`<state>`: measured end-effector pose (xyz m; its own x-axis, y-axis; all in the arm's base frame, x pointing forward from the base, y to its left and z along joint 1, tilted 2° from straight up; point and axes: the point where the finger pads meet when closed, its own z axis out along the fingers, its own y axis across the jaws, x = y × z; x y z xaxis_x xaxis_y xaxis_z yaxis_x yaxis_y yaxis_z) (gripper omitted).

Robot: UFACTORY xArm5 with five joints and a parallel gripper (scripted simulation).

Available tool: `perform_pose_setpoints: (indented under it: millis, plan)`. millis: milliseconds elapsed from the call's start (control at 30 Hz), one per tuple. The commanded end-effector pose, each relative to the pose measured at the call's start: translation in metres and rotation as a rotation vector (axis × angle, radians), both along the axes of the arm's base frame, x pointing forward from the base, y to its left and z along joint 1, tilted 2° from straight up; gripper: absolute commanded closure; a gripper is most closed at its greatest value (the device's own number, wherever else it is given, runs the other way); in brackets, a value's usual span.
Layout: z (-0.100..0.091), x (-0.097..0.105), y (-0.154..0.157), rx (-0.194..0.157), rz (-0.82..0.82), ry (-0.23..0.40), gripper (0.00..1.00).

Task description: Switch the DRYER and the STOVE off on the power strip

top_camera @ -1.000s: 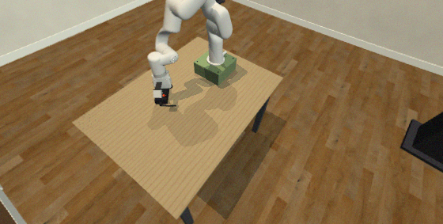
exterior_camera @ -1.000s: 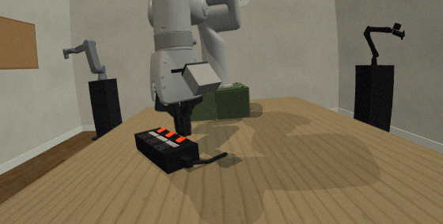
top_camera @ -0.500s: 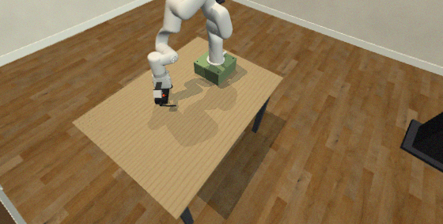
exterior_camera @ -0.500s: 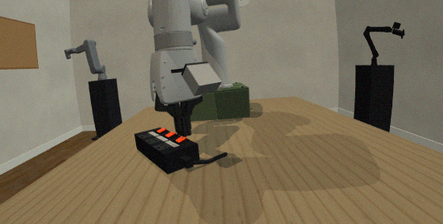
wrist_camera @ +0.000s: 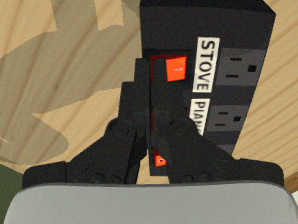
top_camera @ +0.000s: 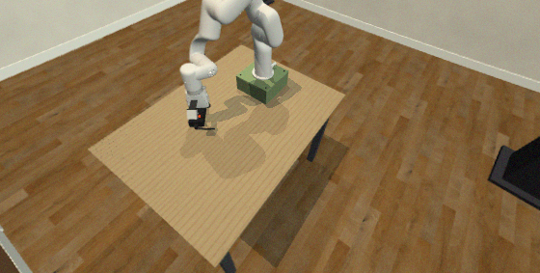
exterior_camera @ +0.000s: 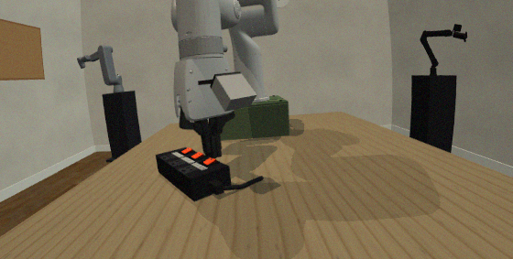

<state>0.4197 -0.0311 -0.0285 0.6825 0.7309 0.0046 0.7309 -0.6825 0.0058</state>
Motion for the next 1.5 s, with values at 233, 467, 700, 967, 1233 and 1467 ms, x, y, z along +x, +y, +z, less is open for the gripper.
perform_pose_setpoints:
  millis: [233, 467, 700, 967, 1233, 1467]
  plan:
    - [-0.0024, 0.0013, -0.0004, 0.000, 0.000, -0.003, 1.00]
    - [-0.0054, 0.0012, -0.0008, 0.000, 0.000, -0.003, 1.00]
    - [-0.0071, 0.0011, -0.0009, 0.000, 0.000, -0.003, 1.00]
    - [-0.0073, 0.0011, -0.0010, 0.000, 0.000, -0.003, 1.00]
    - [-0.0073, 0.0011, -0.0010, 0.000, 0.000, -0.003, 1.00]
    - [-0.0049, 0.0011, -0.0010, 0.000, 0.000, -0.003, 1.00]
